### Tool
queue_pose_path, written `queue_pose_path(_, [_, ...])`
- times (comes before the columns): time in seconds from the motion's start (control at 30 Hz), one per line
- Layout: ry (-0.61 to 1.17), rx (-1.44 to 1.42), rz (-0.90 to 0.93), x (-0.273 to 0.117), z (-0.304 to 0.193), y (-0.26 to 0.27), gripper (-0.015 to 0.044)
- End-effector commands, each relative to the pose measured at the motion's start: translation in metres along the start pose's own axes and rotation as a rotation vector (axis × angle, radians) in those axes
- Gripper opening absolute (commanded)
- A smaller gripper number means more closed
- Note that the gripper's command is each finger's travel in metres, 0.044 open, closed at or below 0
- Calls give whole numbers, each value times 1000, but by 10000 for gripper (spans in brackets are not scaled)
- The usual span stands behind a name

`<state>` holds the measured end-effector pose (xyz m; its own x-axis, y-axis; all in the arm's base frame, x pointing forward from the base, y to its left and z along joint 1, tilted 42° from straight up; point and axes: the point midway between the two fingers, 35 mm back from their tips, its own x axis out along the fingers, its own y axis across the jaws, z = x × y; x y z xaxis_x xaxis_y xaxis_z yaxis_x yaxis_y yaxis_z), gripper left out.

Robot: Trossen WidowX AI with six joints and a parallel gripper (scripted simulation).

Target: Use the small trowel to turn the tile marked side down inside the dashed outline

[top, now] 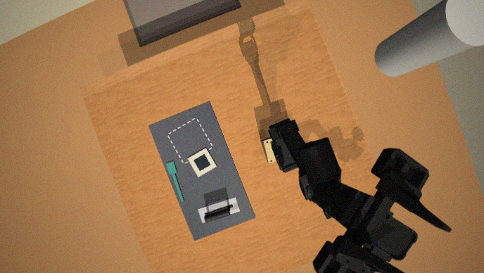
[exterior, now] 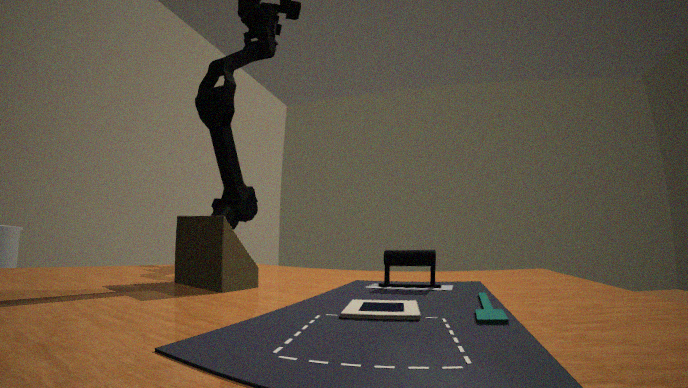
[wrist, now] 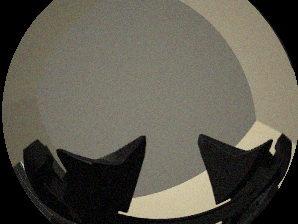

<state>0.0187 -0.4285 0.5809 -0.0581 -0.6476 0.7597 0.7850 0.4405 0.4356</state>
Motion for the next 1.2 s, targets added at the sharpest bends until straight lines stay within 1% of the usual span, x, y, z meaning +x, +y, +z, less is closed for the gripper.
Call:
queue_pose_path(0.0, [-59,23,43,-4,31,18,270])
queue_pose_path(0.23, [-155,65,91,-9,76,35,270])
queue_pose_path(0.57, [-334,175,185,-24,153,58,270])
queue_pose_path(0.93, [-501,244,288,-52,225,85,270])
queue_pose_path(1.17, [-580,281,359,-70,259,101,270])
